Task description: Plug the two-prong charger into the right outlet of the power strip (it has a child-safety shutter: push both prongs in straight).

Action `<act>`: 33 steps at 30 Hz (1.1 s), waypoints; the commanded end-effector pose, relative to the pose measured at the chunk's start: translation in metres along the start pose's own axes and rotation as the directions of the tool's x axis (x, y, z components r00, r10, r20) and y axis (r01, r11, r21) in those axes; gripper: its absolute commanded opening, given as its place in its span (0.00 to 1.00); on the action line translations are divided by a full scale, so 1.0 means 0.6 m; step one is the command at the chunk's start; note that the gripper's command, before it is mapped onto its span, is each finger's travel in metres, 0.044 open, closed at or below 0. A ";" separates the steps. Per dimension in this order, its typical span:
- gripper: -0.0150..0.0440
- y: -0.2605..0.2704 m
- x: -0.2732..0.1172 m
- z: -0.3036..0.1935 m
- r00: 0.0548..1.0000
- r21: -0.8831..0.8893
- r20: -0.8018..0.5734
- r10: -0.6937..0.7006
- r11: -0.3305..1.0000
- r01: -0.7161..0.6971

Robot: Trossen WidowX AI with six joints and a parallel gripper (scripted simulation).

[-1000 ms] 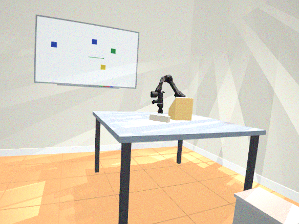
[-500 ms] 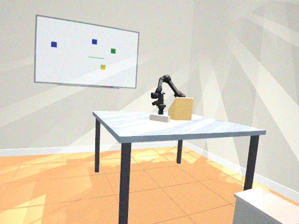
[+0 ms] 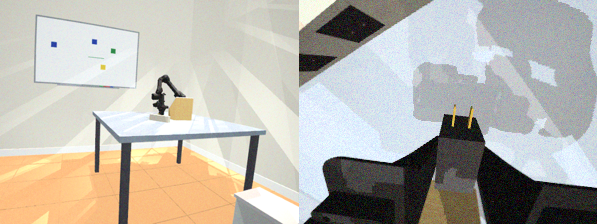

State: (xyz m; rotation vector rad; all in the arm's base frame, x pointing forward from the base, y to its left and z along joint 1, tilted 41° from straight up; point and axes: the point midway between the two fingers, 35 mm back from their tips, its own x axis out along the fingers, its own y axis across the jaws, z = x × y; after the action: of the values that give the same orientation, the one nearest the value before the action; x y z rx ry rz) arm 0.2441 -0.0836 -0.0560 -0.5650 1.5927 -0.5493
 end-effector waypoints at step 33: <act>0.25 0.076 0.035 0.017 0.999 -0.457 0.002 -0.037 0.889 0.034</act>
State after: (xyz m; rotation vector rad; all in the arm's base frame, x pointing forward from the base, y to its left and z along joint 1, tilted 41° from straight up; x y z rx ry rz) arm 0.2477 -0.0637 -0.0997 -0.9335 1.7238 -0.2008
